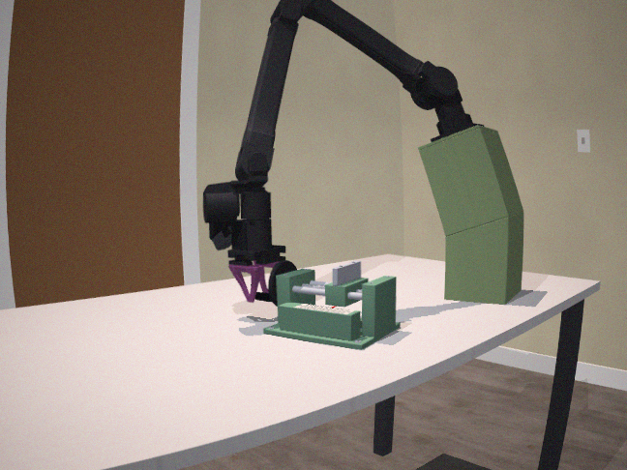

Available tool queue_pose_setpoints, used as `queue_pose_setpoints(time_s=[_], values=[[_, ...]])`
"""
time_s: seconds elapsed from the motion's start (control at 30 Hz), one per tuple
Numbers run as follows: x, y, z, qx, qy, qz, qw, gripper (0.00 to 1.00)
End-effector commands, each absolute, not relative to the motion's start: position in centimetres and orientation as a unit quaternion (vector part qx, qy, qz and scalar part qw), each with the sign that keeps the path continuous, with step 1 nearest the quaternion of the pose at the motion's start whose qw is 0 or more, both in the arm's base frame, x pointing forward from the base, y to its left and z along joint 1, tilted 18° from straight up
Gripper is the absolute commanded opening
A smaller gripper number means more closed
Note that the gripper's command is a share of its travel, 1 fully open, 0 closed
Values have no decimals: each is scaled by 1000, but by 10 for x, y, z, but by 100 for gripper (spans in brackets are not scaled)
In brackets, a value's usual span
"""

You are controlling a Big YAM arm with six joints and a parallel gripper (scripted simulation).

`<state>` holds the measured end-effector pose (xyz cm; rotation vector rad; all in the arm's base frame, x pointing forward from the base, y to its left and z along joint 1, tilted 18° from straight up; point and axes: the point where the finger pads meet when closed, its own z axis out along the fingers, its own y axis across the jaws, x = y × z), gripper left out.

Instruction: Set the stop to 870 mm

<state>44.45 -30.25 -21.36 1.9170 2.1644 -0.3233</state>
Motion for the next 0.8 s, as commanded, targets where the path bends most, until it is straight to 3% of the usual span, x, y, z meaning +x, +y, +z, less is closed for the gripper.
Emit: queue_pose_setpoints(time_s=[0.0,0.77], values=[[442,-307,-218,655,738,-111,119,53],[447,-307,-203,654,738,-110,124,53]])
